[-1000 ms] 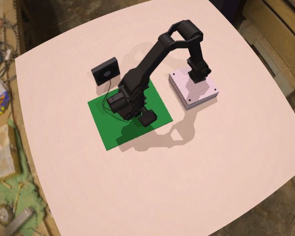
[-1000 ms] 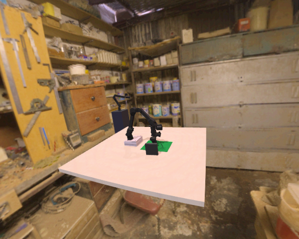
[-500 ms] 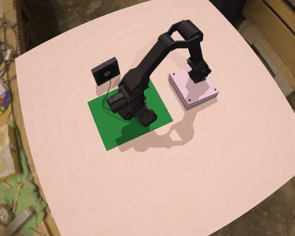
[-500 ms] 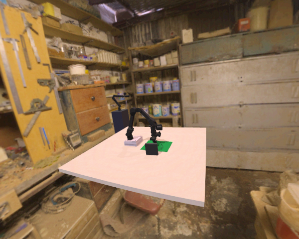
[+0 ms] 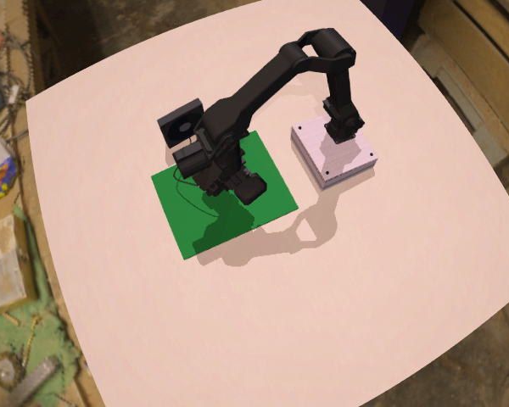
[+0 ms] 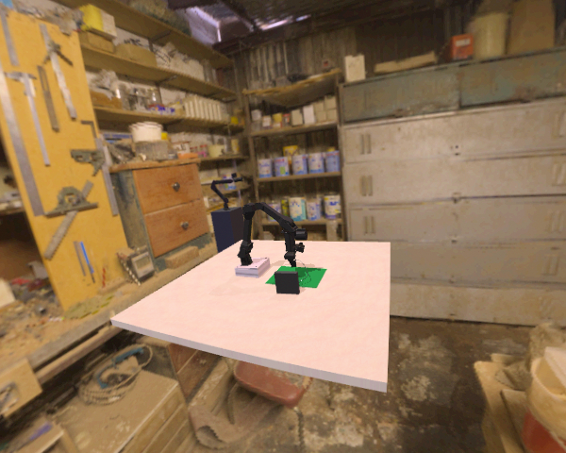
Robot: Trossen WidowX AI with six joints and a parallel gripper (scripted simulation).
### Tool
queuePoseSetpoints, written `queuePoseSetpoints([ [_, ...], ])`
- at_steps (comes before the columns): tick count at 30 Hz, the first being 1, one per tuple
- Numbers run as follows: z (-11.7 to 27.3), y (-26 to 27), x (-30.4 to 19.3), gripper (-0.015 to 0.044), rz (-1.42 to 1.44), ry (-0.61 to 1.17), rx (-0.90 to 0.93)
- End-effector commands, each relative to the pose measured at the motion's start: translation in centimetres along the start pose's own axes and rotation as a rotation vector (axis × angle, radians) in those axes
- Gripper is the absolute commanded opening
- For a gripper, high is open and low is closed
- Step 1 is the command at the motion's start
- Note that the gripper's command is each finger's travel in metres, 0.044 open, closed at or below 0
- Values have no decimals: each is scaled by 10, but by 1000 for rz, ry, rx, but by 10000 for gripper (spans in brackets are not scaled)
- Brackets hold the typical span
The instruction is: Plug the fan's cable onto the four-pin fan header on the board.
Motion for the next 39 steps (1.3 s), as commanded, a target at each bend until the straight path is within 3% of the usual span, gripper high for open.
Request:
queuePoseSetpoints([
  [1, 0, -35, 0, 0, 88, -2, -2],
  [5, 0, -59, -2, 0, 165, -1, -4],
  [39, 1, -61, -9, 0, 170, -1, -4],
])
Point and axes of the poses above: the point midway between the two fingers, 35 mm back from their tips, its own z axis back along the fingers, its own y axis across the jaws, x = y × z, the point moved 10 cm from there along z, back along the fingers, and after that the axes turned 5 degrees about z, right-handed, at the moved point
